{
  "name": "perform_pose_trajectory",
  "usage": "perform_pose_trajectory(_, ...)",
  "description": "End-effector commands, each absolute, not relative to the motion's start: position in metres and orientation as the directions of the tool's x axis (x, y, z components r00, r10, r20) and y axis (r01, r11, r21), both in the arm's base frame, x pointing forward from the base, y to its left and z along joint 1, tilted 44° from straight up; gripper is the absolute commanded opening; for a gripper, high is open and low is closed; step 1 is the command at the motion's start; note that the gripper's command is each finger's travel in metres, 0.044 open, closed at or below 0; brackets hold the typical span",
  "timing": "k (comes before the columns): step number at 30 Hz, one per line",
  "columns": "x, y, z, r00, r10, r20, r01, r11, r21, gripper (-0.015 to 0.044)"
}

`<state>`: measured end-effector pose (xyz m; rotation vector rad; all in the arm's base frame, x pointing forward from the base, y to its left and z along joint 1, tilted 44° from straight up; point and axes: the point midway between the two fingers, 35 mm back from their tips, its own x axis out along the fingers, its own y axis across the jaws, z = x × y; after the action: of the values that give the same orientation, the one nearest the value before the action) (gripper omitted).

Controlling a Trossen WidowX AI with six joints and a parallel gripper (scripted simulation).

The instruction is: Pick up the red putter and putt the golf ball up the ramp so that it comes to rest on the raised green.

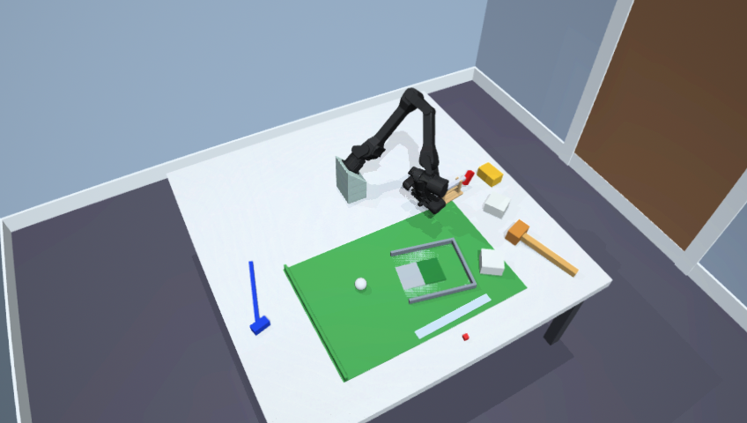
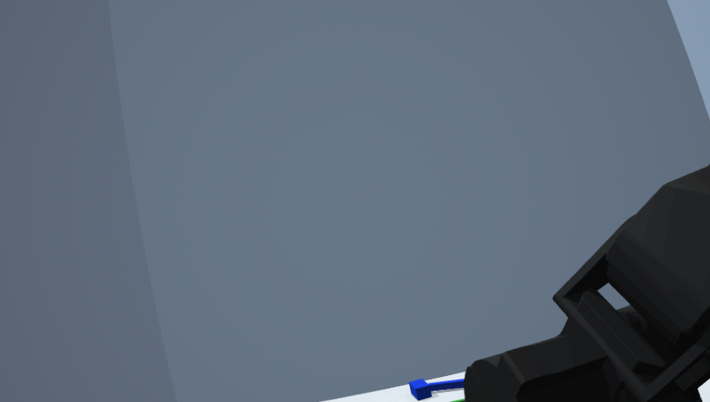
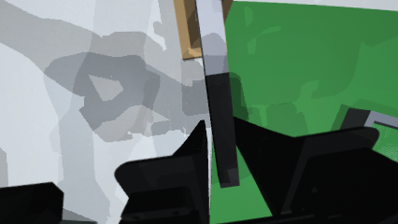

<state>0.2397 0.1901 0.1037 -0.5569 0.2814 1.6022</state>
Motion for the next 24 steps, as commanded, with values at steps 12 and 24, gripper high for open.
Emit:
perform_pose_trajectory(12, 0.243, 0.176, 0.114, -0.027, 0.855, -0.518, -0.982, -0.119, -0.146, 0.0)
perform_pose_trajectory(24, 0.243, 0.139, 0.15, -0.029, 0.852, -0.523, -0.982, -0.121, -0.143, 0.0)
